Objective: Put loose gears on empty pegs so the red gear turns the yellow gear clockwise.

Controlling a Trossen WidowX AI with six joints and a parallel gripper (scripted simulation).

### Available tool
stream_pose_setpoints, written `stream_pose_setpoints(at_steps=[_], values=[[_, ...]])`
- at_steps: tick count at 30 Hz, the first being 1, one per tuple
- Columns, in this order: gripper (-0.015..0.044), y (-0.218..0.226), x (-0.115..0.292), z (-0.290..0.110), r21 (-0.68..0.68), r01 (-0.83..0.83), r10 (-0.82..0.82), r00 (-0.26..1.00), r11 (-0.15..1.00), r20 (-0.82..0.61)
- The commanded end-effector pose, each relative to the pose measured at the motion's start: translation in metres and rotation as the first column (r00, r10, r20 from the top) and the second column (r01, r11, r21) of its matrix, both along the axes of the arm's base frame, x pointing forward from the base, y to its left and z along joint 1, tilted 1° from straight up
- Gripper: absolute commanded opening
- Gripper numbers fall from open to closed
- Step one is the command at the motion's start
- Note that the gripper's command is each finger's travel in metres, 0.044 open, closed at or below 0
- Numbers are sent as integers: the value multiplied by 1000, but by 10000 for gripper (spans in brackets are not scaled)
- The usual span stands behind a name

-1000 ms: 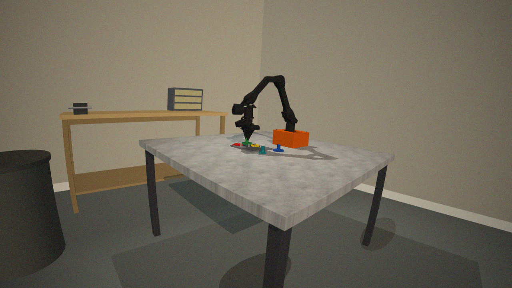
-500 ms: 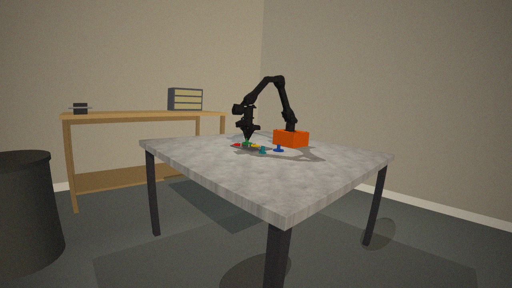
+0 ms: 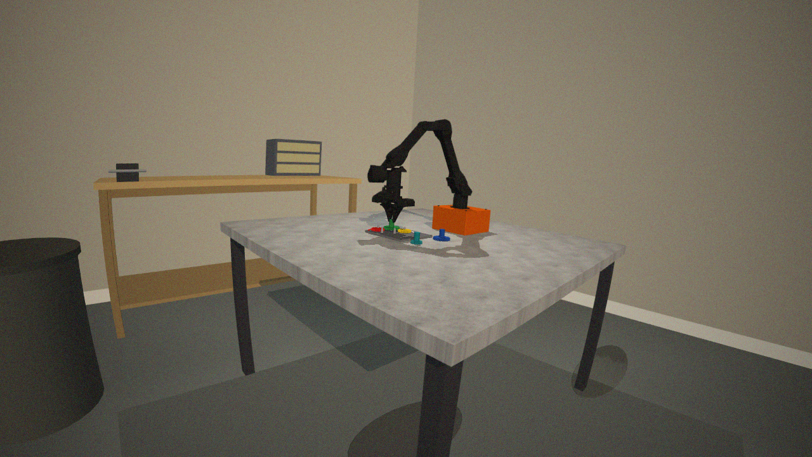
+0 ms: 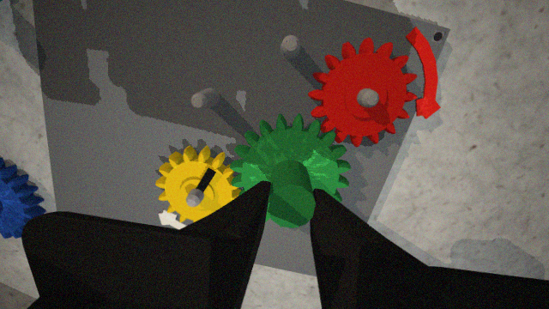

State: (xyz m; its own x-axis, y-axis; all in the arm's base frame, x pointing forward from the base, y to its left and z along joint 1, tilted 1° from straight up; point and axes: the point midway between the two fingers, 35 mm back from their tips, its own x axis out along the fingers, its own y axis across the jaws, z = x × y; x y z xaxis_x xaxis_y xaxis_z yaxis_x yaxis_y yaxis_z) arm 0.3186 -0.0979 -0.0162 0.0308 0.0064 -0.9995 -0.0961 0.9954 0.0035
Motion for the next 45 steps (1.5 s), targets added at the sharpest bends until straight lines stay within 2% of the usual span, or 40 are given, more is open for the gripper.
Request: stream_pose_setpoints(at_steps=[1,13,20,27,39,45], values=[[0,1,0,-1,0,16,-16,1000,1000,-3],[0,-1,-1,-2,6,227,-227,974,974,-5],[0,0,0,-3,7,289,-289,957,957,-6],[0,1,-1,-3,6,244,-244,970,970,-5],[0,-1,-1,-4,0,31,-31,1000,1000,-3],[0,1,0,-4,-1,-19,19,1000,1000,-3]])
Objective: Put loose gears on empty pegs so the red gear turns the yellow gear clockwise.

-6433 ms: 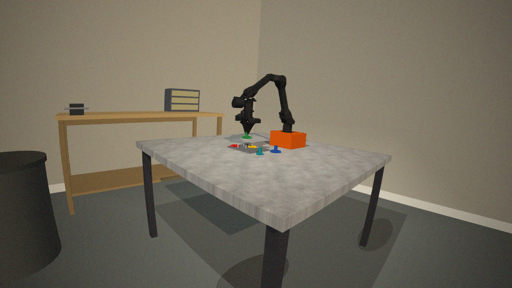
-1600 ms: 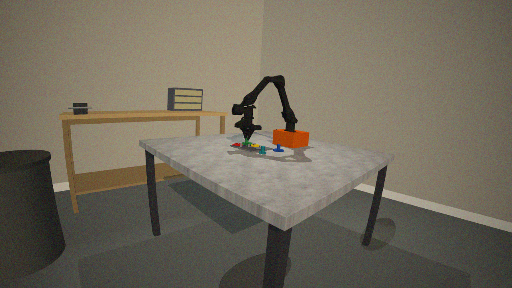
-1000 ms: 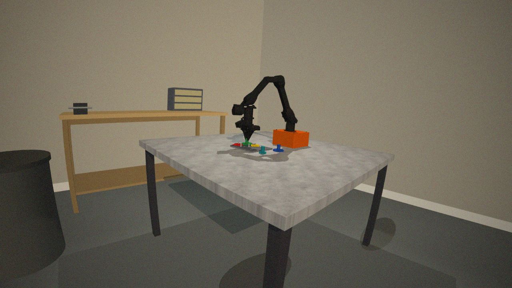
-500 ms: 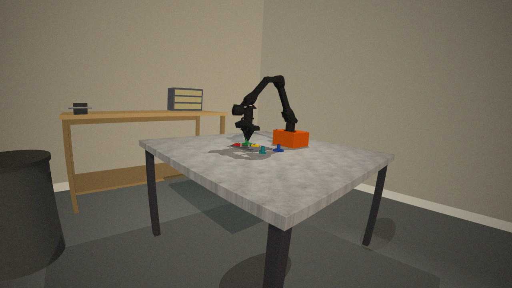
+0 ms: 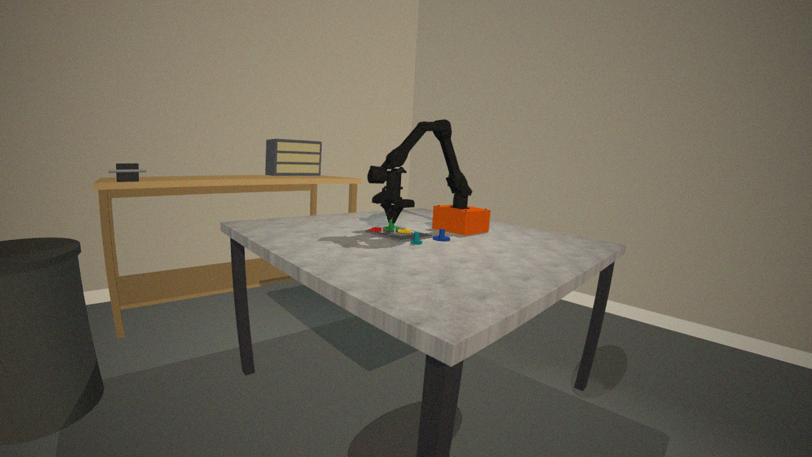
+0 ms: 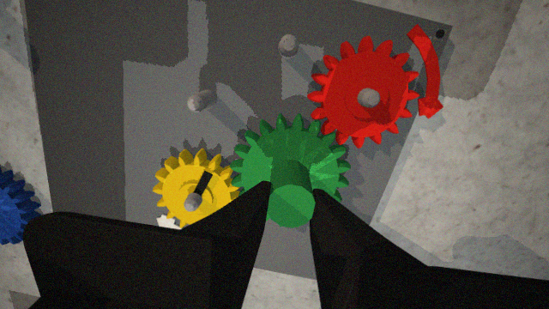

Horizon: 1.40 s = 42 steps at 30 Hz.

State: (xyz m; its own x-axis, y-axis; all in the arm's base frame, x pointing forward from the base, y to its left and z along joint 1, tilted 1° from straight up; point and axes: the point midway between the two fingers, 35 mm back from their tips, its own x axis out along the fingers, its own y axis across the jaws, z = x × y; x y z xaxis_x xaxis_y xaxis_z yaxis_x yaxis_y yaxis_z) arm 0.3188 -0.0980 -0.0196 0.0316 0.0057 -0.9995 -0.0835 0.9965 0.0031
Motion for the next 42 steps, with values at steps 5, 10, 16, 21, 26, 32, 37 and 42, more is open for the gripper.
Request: stream_pose_setpoints(at_steps=[5,10,16,21,26,32,37,42], values=[[0,1,-1,-2,0,-5,5,1000,1000,-4],[0,1,-2,-2,2,67,-67,998,998,-5],[79,0,-1,2,4,125,-124,992,992,-5],[140,0,-1,3,4,124,-124,992,992,-5],[140,0,-1,26,4,124,-124,992,992,-5],[140,0,-2,48,4,124,-124,992,992,-5],[271,1,-6,91,3,118,-118,993,993,0],[403,1,-6,91,3,118,-118,993,993,0]])
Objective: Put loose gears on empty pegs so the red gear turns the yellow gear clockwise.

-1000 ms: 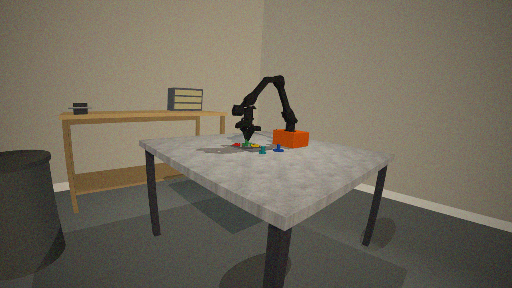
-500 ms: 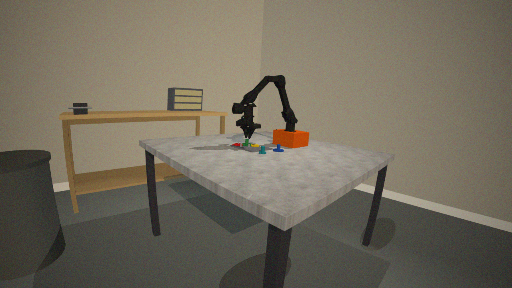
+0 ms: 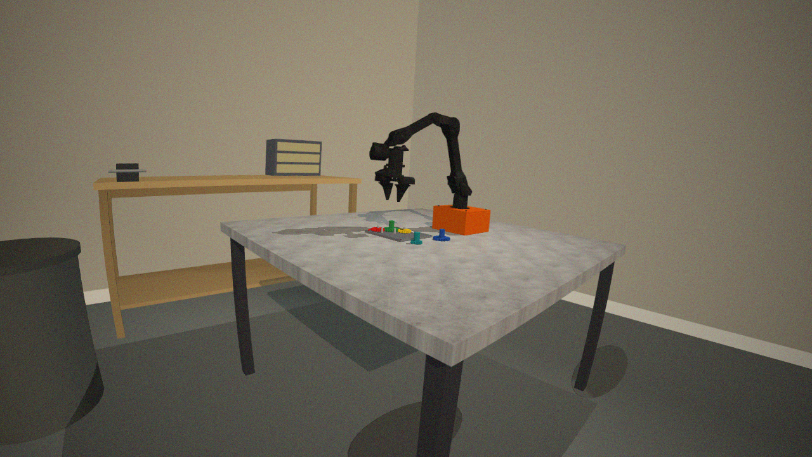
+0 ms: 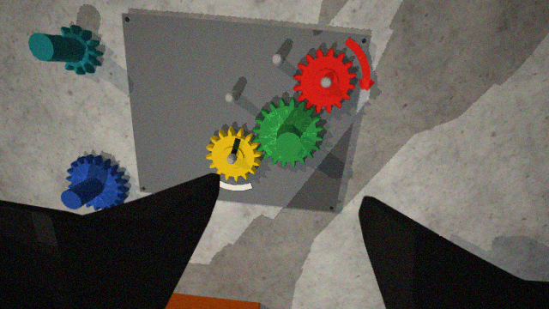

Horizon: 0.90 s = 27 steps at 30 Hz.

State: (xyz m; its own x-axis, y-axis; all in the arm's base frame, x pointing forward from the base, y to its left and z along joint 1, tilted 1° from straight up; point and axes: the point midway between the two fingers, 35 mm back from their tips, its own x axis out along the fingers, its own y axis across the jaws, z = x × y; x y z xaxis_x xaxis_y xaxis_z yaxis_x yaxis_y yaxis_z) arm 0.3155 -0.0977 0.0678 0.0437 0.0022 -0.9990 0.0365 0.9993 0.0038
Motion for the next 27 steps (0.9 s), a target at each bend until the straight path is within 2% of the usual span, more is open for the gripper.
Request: stream_pose_setpoints(at_steps=[1,27], values=[[429,1,-3,3,3,-2,2,1000,1000,-11],[440,1,-3,3,3,-2,2,1000,1000,-11]])
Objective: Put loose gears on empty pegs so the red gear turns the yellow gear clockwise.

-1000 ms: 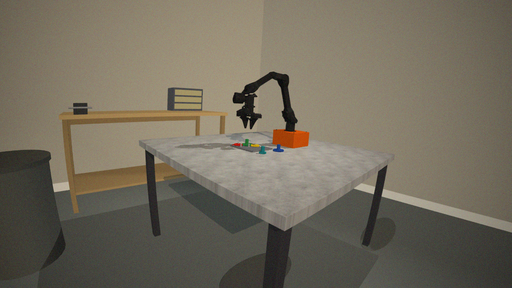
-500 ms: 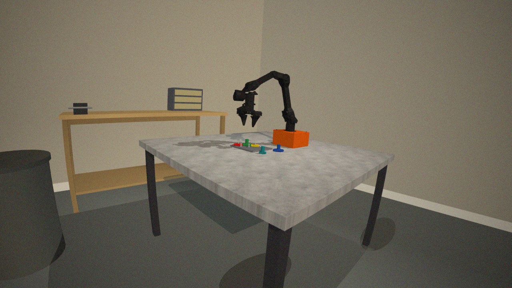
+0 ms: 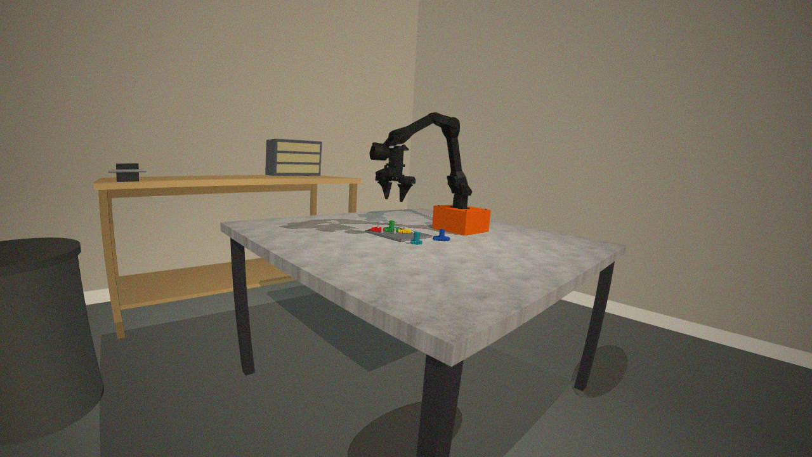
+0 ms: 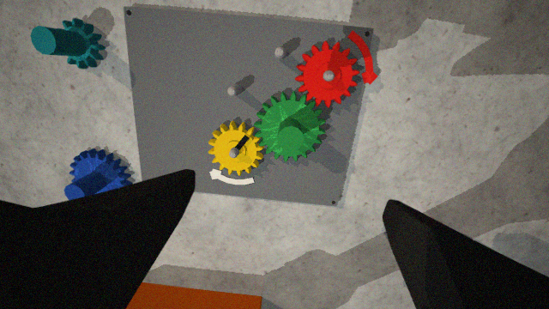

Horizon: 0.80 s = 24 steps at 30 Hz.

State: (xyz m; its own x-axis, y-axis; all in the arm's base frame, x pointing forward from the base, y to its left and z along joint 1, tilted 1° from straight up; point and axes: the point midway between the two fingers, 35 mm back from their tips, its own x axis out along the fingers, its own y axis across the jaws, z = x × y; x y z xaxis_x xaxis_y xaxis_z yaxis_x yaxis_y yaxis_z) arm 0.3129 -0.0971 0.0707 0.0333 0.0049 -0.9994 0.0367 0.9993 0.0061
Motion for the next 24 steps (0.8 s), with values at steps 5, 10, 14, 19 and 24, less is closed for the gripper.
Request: stream_pose_setpoints(at_steps=[5,10,14,19,24], values=[[440,0,0,0,0,-2,2,1000,1000,-1],[440,0,0,0,0,-2,2,1000,1000,-1],[440,0,0,0,0,-2,2,1000,1000,-1],[440,5,1,1,-1,-2,2,1000,1000,0],[440,62,12,8,-9,-2,3,1000,1000,13]])
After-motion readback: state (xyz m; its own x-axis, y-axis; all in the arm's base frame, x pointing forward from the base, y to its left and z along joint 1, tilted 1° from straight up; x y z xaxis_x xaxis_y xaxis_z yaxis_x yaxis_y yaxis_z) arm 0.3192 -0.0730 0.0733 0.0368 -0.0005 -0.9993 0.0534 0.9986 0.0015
